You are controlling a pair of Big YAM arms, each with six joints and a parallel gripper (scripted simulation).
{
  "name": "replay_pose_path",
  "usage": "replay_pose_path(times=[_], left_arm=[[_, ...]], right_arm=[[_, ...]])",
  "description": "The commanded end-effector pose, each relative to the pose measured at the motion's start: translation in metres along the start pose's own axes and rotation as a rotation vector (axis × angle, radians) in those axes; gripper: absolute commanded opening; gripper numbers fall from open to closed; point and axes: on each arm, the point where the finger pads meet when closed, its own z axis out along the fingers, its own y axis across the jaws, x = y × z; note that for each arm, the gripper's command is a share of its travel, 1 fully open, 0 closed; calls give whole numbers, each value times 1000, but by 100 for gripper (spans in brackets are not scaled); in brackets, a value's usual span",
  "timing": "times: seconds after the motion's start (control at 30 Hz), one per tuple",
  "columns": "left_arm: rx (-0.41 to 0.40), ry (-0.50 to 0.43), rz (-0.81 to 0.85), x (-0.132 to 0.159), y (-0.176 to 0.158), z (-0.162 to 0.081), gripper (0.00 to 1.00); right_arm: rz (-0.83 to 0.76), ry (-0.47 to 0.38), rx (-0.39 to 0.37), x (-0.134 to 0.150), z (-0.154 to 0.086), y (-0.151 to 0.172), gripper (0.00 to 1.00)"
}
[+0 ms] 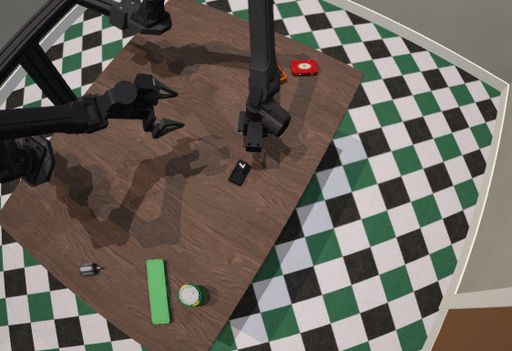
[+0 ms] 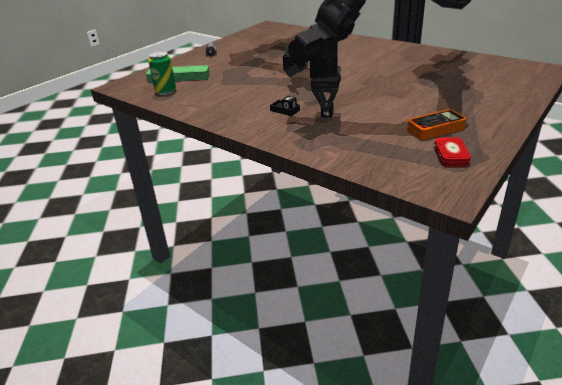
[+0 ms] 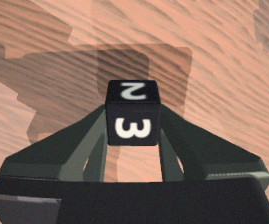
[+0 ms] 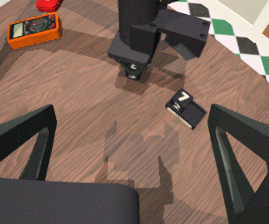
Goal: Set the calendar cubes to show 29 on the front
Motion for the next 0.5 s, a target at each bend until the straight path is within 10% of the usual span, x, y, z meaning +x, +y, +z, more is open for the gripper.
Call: replay_pose_path(times=[0.0, 0.47], left_arm=[[-9, -4, -88, 1, 15, -1, 24], [-4, 0, -81, 7, 11, 9, 24]], right_arm=[[7, -23, 6, -12, 3, -3, 100], [7, -23, 6, -12, 3, -3, 100]])
